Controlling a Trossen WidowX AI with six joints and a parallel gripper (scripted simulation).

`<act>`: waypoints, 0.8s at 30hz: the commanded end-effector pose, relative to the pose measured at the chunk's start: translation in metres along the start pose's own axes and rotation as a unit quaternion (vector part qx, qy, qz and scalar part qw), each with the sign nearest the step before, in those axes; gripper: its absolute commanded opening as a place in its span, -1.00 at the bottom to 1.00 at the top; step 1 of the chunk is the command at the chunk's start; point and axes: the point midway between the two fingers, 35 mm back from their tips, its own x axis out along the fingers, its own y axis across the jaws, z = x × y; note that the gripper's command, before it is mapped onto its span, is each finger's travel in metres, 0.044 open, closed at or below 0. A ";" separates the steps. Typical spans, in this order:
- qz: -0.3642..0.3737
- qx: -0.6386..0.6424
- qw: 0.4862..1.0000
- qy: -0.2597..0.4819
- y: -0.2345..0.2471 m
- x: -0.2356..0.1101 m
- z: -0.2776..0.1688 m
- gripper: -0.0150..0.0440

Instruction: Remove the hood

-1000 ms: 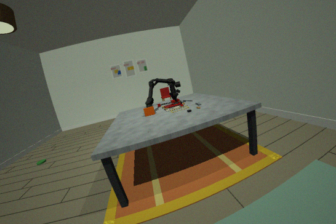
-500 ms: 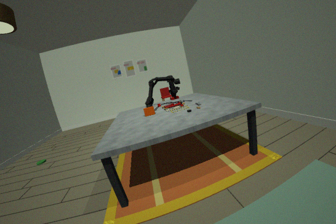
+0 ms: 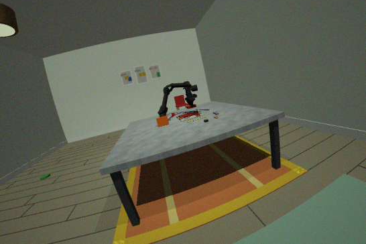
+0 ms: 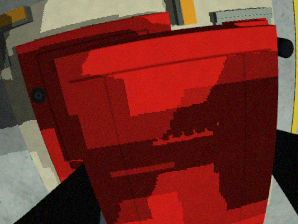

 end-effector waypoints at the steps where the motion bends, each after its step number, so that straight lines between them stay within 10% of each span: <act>1: -0.006 -0.002 1.000 -0.004 -0.017 -0.004 0.002 -0.49; 24: -0.010 -0.002 1.000 -0.003 -0.111 -0.009 -0.009 -0.49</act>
